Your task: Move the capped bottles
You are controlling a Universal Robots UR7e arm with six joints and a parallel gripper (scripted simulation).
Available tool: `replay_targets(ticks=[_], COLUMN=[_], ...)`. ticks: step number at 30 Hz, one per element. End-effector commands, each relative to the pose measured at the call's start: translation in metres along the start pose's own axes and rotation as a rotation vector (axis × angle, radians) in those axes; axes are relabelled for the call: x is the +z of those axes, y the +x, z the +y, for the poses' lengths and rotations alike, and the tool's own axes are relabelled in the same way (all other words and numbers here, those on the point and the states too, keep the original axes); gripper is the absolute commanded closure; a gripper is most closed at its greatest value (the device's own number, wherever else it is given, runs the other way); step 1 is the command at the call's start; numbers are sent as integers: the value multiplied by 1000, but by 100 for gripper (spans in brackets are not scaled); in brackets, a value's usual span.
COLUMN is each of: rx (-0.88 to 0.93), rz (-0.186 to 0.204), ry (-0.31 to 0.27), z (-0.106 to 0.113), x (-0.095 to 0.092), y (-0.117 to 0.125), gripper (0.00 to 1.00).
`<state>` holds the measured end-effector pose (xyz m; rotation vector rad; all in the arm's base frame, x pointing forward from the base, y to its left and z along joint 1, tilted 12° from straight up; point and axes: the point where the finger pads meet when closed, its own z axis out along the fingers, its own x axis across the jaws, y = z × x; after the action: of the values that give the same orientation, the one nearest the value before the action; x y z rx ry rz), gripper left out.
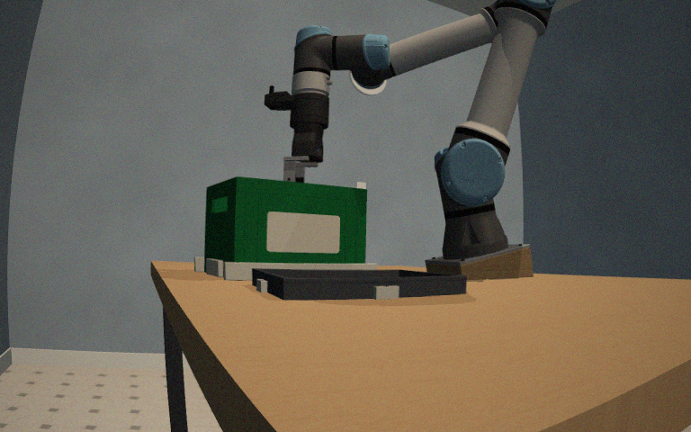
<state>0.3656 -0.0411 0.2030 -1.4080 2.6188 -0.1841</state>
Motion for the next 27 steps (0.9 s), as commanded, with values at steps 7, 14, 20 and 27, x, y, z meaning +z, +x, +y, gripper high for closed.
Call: replay_targets(ticks=[7, 14, 20, 27], rx=[0, 0, 0, 0], rz=[0, 0, 0, 0], ry=[1, 2, 1, 1], z=[0, -1, 0, -1], x=[10, 19, 20, 27], y=[0, 0, 0, 0], gripper=[0, 0, 0, 0])
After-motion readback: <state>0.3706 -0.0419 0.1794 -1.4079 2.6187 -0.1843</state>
